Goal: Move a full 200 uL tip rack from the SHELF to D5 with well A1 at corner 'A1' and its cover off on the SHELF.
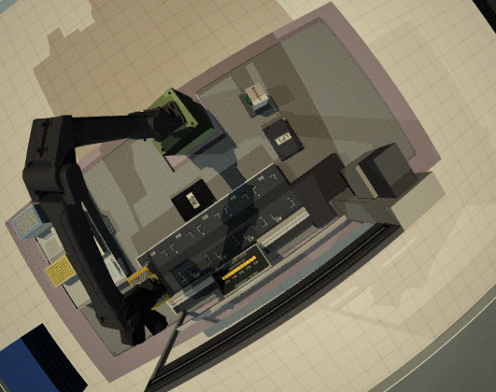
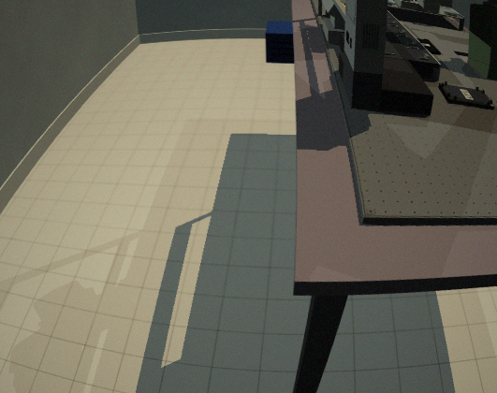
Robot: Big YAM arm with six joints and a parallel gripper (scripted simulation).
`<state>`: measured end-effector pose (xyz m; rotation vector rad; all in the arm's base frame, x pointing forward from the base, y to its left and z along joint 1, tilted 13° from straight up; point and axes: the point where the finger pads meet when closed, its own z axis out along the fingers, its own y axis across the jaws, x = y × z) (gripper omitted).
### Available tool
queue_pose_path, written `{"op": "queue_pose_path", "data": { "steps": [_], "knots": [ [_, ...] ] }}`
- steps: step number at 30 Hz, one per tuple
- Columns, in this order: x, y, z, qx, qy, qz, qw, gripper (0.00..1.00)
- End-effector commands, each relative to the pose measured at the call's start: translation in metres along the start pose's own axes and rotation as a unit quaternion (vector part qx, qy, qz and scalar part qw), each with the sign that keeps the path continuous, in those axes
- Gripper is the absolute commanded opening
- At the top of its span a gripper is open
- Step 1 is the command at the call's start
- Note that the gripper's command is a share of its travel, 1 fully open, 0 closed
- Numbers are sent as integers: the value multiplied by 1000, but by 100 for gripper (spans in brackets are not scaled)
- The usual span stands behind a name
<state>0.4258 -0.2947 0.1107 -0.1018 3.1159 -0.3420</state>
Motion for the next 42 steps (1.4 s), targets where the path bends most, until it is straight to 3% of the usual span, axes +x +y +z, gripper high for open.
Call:
{"op": "queue_pose_path", "data": {
  "steps": [1,6,9,10,14,20,23,27,29,36,38,42],
  "knots": [
    [-7,-10,-6,11,-19,2,1000,0],
    [-3,-8,12,5,-10,3,1000,0],
    [-3,-8,13,5,-10,2,1000,0],
    [-20,-18,-10,23,-36,4,999,0],
    [-5,-6,21,5,-11,0,1000,0],
    [-6,-9,30,7,-12,2,1000,0],
    [-12,-12,22,15,-24,1,1000,0],
    [-12,-16,26,16,-25,6,1000,0],
    [-3,-8,44,5,-10,2,1000,0],
    [-5,-7,52,7,-13,1,1000,0],
    [-9,-15,46,15,-22,5,1000,0],
    [-9,-13,59,10,-16,3,1000,0]
  ]
}}
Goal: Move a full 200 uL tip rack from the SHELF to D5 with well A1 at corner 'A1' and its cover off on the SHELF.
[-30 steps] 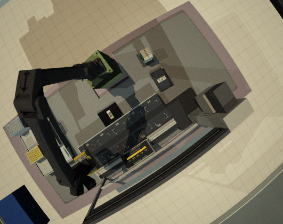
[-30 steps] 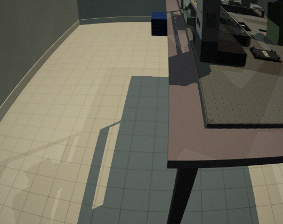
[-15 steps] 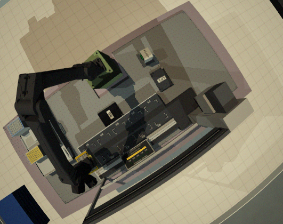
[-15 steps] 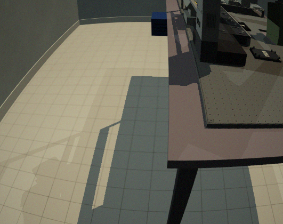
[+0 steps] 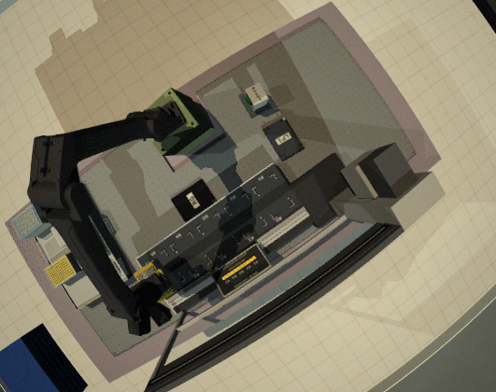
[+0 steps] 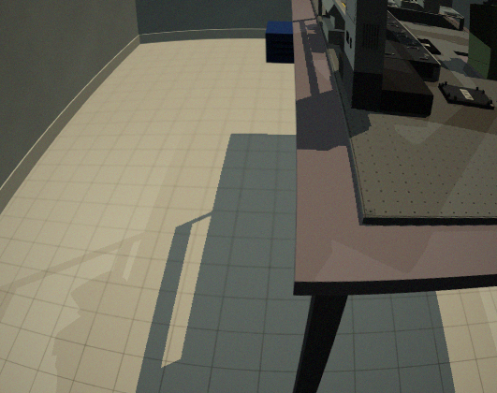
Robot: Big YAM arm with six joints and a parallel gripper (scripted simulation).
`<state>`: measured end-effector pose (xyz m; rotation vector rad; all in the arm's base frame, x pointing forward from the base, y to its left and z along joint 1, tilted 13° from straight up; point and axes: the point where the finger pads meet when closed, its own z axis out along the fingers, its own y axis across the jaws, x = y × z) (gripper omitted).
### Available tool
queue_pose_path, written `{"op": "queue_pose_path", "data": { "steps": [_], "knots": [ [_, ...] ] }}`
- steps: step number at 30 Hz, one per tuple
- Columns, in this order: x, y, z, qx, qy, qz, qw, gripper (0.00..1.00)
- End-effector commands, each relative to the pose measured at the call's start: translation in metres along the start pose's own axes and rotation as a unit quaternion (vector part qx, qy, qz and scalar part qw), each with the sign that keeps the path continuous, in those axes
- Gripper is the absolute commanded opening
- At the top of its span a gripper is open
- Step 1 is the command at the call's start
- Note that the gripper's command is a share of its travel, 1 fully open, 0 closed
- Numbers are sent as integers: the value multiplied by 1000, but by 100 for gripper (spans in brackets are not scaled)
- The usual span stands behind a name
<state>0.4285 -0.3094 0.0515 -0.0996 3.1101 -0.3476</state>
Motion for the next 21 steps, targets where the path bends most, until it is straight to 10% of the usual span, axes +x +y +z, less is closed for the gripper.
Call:
{"op": "queue_pose_path", "data": {
  "steps": [1,21],
  "knots": [
    [-8,-11,-2,8,-14,2,1000,0],
    [-4,-8,31,5,-10,2,1000,0]
  ]
}}
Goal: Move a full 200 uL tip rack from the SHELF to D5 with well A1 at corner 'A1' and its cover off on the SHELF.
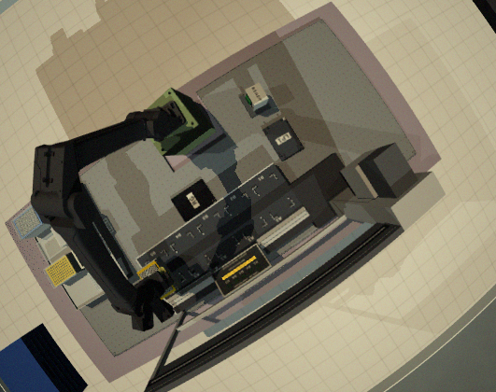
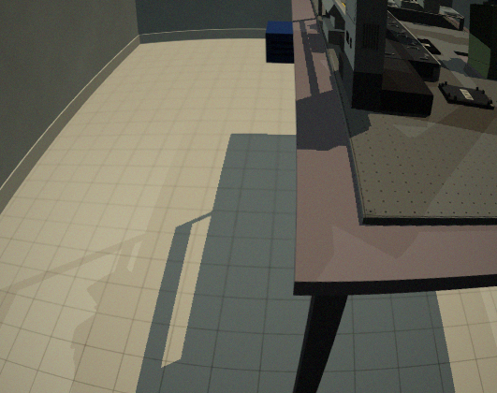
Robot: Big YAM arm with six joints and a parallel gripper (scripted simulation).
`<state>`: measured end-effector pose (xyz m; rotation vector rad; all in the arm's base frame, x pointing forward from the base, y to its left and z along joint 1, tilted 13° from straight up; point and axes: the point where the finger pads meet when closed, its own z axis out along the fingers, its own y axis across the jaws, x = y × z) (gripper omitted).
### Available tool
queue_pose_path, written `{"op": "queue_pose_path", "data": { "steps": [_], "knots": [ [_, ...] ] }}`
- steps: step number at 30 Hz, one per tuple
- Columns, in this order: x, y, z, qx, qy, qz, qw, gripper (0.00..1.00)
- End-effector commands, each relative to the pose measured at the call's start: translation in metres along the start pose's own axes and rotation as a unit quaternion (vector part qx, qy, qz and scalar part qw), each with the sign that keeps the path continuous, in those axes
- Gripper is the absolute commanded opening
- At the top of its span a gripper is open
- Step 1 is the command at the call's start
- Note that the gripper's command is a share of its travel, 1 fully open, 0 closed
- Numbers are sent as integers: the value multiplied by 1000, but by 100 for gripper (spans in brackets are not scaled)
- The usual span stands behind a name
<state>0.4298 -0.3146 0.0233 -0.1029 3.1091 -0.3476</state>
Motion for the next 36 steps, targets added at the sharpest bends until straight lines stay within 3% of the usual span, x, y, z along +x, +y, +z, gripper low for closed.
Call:
{"op": "queue_pose_path", "data": {
  "steps": [1,10,12,14,15,17,21,27,36],
  "knots": [
    [-2,-9,5,4,-8,2,1000,0],
    [-8,-15,12,11,-17,5,1000,0],
    [-5,-11,21,6,-11,3,1000,0],
    [-5,-11,21,6,-11,3,1000,0],
    [-12,-10,8,14,-23,0,1000,0],
    [-11,-8,24,8,-15,-2,1000,0],
    [-1,-5,36,3,-7,0,1000,0],
    [-9,-13,33,13,-19,3,1000,0],
    [-1,-8,57,4,-8,3,1000,0]
  ]
}}
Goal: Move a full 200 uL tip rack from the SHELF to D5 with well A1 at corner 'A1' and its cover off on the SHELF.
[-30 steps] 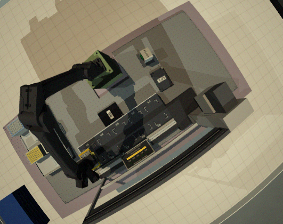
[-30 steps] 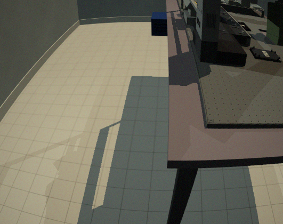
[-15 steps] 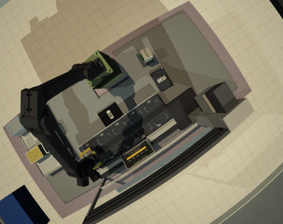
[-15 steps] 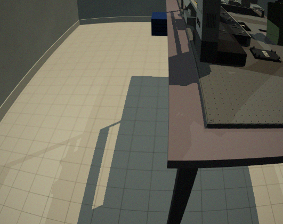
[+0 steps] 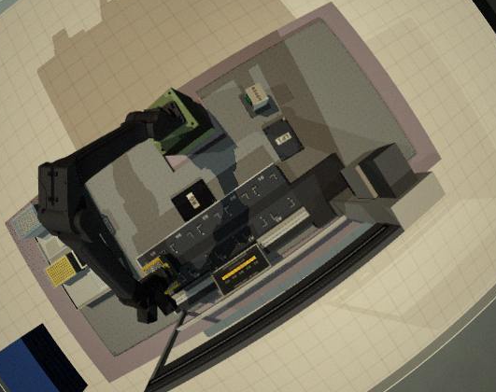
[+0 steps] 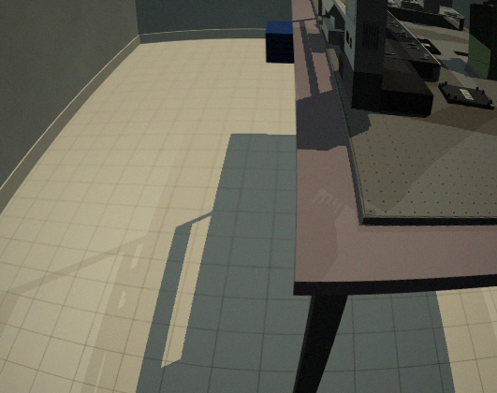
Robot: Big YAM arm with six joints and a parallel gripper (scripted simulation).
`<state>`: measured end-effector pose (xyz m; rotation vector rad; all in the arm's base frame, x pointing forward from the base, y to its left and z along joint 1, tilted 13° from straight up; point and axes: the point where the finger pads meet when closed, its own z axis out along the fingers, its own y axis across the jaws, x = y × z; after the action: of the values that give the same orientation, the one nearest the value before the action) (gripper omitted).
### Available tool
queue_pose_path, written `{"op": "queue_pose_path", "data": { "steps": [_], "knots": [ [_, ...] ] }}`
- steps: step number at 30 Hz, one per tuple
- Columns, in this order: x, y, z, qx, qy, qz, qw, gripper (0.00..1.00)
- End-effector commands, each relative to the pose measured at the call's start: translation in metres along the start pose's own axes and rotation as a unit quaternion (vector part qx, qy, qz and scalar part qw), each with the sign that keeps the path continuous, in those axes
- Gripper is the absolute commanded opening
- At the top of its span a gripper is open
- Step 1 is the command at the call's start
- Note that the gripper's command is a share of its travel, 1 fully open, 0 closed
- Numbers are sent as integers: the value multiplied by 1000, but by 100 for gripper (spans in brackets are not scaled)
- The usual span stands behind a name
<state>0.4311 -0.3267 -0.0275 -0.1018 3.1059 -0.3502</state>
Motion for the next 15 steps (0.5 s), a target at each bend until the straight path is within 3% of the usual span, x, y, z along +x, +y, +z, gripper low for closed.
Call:
{"op": "queue_pose_path", "data": {
  "steps": [1,4,6,8,9,10,15],
  "knots": [
    [-4,-9,5,5,-9,2,1000,0],
    [-6,-7,9,5,-10,-1,1000,0],
    [-13,-17,-12,19,-27,4,999,0],
    [-16,-21,-15,22,-31,5,999,0],
    [-16,-21,-15,23,-31,5,999,0],
    [-13,-12,-4,12,-18,2,1000,0],
    [-13,-12,-4,12,-18,2,1000,0]
  ]
}}
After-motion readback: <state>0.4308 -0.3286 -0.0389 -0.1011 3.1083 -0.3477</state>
